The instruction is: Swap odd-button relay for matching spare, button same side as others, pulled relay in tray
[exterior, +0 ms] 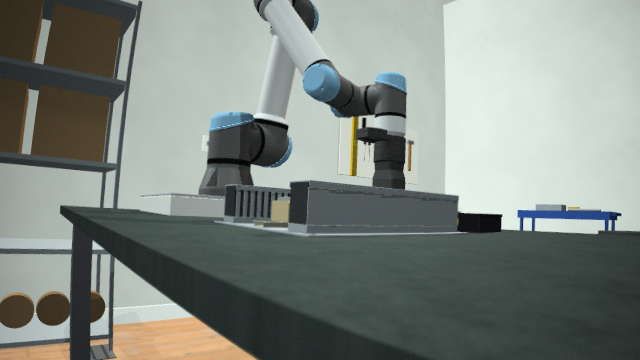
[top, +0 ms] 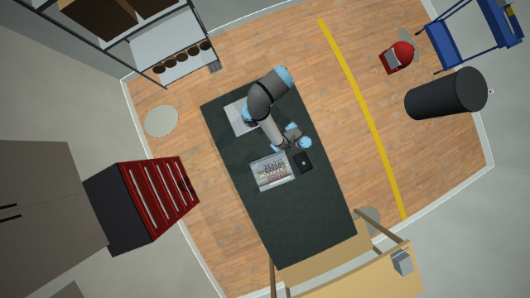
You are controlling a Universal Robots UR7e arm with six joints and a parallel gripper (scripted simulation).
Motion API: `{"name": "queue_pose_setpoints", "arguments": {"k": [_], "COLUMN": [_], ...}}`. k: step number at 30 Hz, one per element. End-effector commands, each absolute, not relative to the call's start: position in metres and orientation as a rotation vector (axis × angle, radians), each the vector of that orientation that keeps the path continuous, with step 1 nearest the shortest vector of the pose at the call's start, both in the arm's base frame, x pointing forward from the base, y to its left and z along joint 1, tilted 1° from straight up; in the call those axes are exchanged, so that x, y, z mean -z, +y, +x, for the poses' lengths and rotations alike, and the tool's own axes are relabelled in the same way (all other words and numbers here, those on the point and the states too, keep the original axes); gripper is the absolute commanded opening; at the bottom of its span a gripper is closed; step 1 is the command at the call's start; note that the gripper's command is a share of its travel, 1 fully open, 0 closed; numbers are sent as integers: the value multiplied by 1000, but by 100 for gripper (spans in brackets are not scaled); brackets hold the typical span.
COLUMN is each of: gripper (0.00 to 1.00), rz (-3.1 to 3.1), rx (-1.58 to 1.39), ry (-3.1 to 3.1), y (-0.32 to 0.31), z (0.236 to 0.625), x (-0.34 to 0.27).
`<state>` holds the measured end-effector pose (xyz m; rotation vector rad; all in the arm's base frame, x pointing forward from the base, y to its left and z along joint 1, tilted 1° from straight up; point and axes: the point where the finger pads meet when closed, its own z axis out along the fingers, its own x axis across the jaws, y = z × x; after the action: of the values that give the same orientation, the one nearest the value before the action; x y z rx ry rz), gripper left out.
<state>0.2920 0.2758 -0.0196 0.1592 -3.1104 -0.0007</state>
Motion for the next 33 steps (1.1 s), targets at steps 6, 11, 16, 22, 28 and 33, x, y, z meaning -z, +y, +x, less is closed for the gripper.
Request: {"name": "queue_pose_setpoints", "arguments": {"k": [6,11,16,22,28,33], "gripper": [0,0,0,0,0,0], "rz": [159,159,159,159,159,159], "rx": [2,2,2,2,2,2], "ry": [-3112,-3112,-3112,-3112,-3112,-3112], "y": [276,276,276,276,276,276], "z": [292,292,292,292,292,292], "x": [19,19,19,19,19,19]}}
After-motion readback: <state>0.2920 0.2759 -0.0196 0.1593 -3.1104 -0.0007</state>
